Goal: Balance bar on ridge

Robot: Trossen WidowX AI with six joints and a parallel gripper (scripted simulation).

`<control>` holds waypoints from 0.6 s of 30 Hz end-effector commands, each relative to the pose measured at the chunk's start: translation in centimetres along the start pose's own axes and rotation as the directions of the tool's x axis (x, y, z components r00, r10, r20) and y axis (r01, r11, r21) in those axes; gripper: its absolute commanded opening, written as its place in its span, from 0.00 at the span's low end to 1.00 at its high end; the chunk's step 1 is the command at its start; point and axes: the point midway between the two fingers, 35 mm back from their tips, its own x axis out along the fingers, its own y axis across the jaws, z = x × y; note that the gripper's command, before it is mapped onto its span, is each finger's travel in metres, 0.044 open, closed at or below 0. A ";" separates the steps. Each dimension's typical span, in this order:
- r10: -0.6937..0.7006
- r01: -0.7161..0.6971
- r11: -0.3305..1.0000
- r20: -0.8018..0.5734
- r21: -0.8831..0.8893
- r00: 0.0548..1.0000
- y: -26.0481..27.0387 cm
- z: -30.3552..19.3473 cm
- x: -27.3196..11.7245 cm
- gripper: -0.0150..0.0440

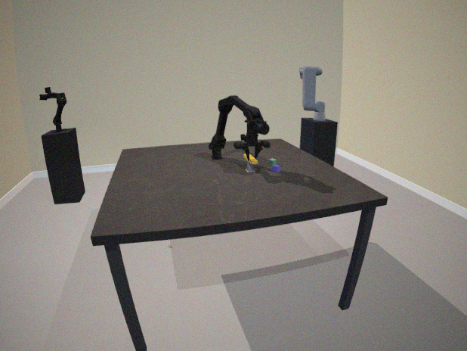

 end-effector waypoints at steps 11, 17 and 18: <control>-0.002 0.002 1.000 0.002 -0.001 1.000 0.0 0.0 0.2 0.25; -0.002 0.002 1.000 0.002 -0.001 1.000 0.0 0.0 0.2 0.25; -0.002 0.002 1.000 0.002 -0.001 1.000 0.0 0.0 0.3 0.25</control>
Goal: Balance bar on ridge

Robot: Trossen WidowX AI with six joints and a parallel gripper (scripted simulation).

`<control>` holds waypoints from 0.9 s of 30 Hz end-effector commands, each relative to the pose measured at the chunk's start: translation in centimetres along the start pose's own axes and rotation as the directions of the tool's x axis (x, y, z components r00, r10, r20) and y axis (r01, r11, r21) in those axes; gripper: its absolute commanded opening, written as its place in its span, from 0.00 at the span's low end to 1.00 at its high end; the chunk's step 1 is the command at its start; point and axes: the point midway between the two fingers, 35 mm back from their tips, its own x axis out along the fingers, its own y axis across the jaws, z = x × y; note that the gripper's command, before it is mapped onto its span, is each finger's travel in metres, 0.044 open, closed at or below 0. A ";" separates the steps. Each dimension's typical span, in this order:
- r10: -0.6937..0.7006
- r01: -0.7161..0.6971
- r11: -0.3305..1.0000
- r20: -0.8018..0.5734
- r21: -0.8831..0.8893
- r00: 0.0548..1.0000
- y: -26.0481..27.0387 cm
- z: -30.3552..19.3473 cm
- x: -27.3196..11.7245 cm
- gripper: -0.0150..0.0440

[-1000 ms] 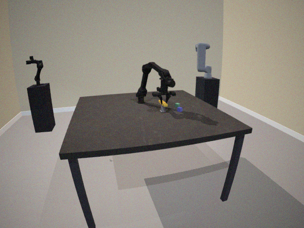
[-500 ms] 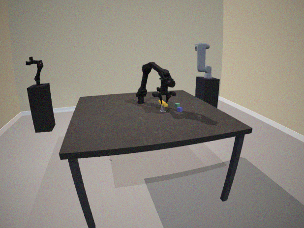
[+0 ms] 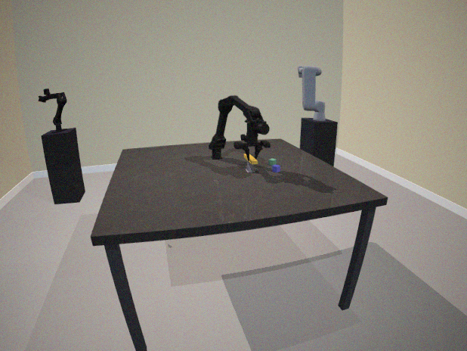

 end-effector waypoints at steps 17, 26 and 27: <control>0.000 0.000 1.000 0.002 -0.001 1.000 0.0 0.0 0.3 0.25; 0.000 0.000 1.000 0.002 -0.001 1.000 0.0 0.0 0.4 0.25; 0.000 0.000 1.000 0.002 -0.001 1.000 0.0 0.0 0.4 0.25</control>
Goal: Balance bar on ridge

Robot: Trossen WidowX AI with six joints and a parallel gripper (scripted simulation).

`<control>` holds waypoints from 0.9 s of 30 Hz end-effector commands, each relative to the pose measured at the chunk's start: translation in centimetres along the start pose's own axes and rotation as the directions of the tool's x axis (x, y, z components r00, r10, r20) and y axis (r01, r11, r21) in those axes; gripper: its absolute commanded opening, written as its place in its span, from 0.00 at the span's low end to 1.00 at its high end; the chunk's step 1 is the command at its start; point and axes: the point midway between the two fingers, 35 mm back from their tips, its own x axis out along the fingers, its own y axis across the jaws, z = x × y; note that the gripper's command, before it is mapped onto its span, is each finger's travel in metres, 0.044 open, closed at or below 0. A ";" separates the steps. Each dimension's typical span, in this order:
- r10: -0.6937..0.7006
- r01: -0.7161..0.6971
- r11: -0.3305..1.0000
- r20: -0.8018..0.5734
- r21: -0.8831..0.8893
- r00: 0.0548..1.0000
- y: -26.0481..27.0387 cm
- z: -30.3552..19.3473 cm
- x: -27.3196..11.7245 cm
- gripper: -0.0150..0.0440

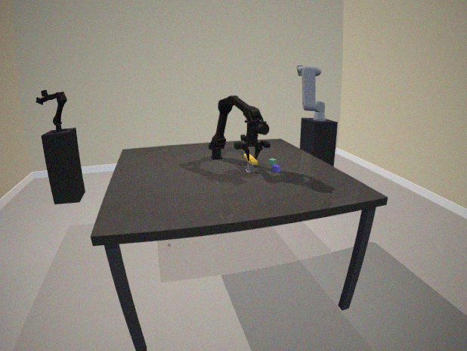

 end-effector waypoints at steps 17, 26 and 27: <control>-0.001 0.001 1.000 -0.001 0.000 1.000 0.0 0.0 0.0 0.25; -0.001 0.001 1.000 -0.001 0.000 1.000 0.0 0.0 0.0 0.25; -0.001 0.001 1.000 -0.001 0.000 1.000 0.0 0.0 0.0 0.25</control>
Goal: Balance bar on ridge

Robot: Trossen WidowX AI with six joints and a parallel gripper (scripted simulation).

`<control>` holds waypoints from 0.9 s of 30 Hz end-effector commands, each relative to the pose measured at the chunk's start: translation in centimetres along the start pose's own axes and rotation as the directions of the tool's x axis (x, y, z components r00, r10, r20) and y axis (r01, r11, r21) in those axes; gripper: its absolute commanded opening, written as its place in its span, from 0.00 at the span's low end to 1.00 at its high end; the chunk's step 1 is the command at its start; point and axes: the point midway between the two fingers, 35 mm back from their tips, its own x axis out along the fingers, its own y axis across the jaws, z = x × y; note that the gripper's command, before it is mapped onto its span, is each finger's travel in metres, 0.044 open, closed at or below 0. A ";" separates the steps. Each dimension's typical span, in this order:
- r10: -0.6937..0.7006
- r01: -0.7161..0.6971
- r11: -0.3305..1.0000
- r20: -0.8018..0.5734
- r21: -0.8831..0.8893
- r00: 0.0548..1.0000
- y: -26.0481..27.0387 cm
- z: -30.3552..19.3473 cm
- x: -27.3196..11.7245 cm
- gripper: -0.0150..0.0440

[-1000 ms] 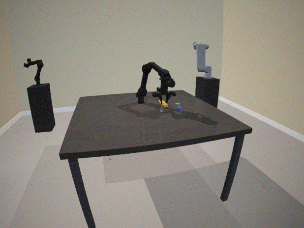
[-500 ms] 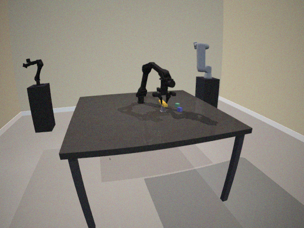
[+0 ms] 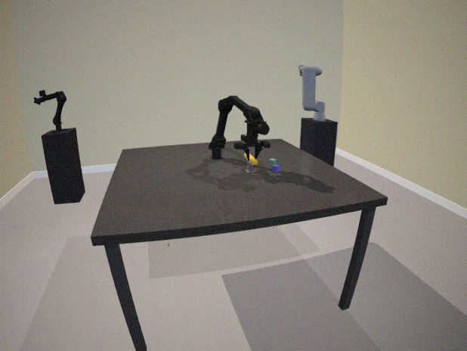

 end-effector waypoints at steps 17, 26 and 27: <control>0.000 0.000 1.000 0.000 0.000 1.000 0.0 0.0 0.0 0.25; 0.000 0.000 1.000 0.000 0.000 1.000 0.0 0.0 0.0 0.54; 0.000 0.000 1.000 0.000 0.000 1.000 0.0 0.0 0.0 0.54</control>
